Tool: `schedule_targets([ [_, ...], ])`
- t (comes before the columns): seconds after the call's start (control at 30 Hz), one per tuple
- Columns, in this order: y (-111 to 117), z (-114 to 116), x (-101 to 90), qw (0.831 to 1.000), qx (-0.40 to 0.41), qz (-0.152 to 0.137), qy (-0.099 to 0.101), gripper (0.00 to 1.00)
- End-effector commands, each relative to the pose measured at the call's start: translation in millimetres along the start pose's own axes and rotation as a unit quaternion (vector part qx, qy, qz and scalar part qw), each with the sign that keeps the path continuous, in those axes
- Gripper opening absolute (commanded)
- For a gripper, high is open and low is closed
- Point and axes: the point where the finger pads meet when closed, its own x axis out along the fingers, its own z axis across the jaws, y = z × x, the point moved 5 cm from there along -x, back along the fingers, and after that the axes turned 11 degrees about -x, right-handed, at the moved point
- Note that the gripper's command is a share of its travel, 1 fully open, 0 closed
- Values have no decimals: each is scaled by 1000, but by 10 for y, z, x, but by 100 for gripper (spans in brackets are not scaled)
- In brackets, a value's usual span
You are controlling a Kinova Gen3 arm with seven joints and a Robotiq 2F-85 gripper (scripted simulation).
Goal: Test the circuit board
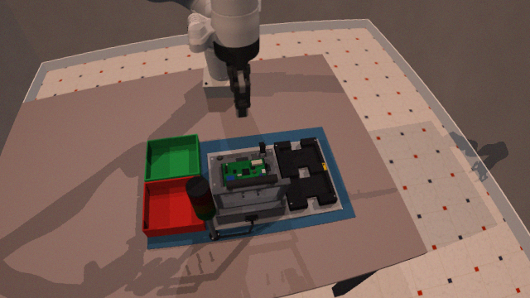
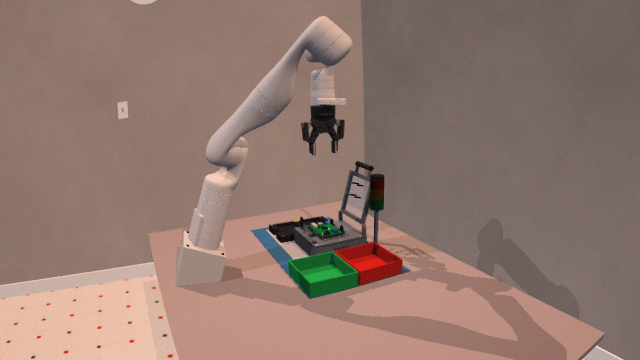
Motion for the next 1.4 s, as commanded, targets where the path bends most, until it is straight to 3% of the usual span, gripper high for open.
schedule_targets([
  [0.0,-2,-1,-3,1000,0,0,0,50],
  [0.93,-1,-7,-3,1000,0,0,0,50],
  [1.37,26,-144,-3,1000,0,0,0,50],
])
